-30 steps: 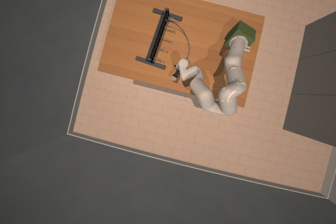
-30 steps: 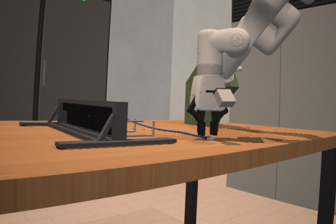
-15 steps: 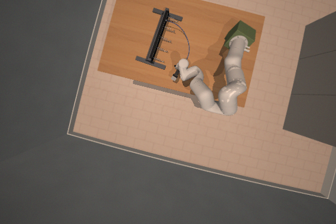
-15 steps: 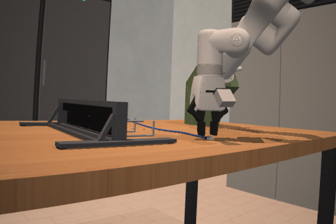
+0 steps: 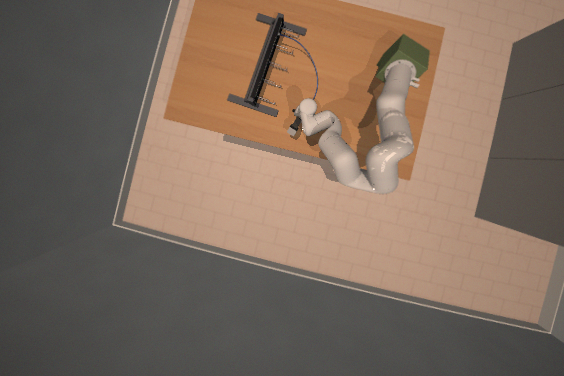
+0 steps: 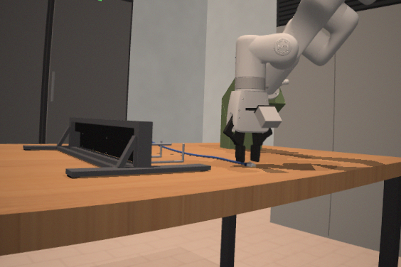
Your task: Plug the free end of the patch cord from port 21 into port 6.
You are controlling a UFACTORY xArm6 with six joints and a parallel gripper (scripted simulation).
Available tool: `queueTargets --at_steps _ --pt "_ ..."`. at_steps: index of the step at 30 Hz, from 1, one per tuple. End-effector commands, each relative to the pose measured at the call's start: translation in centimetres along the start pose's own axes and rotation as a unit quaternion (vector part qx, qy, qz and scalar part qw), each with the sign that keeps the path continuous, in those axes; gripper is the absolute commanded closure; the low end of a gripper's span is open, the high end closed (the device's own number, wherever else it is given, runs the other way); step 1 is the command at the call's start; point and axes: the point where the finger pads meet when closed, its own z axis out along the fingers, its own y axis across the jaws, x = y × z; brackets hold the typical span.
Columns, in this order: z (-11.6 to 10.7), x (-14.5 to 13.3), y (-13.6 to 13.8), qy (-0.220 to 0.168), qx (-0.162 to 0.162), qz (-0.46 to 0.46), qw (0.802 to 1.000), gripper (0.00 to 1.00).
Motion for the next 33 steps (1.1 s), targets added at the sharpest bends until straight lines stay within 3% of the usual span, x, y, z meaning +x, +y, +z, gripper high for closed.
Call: queueTargets --at_steps 1,33 --pt "0.01 0.05 0.06 0.000 -0.001 0.000 1.000 0.62" --pt "0.83 0.05 0.06 0.000 -0.001 0.000 1.000 0.62"
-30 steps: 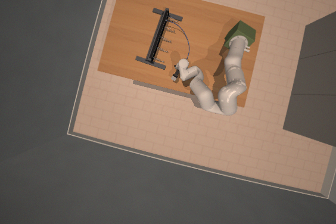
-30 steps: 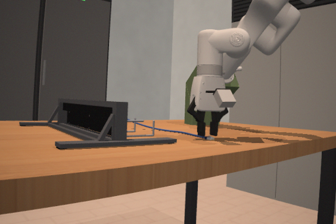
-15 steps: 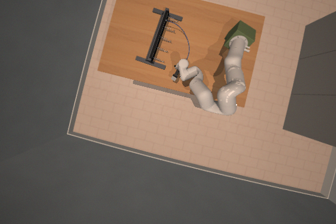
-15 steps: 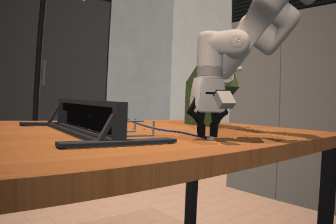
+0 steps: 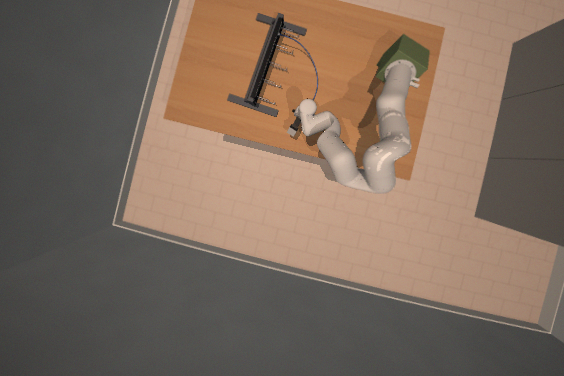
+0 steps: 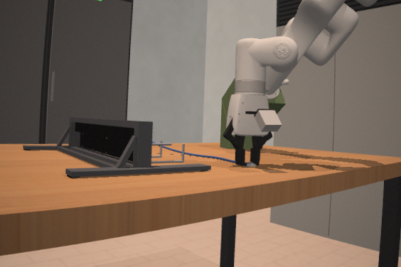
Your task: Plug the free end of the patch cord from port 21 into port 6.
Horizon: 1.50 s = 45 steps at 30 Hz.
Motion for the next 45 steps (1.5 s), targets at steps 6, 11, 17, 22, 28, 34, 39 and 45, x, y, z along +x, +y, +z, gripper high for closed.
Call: queueTargets --at_steps 6,11,17,22,28,34,39,45 --pt "0.11 0.05 0.06 0.000 -0.001 0.000 1.000 0.62" --pt "0.15 0.05 0.06 0.000 -0.001 0.000 1.000 0.62" --pt "0.17 0.05 0.06 0.000 -0.001 0.000 1.000 0.62" --pt "0.17 0.05 0.06 0.000 -0.001 0.000 1.000 0.62" --pt "0.17 0.05 0.06 0.000 -0.001 0.000 1.000 0.62" --pt "0.17 0.05 0.06 0.000 -0.001 0.000 1.000 1.00" --pt "0.18 0.05 0.05 0.000 -0.001 0.000 1.000 1.00" --pt "0.18 0.04 0.05 0.000 -0.001 0.000 1.000 1.00"
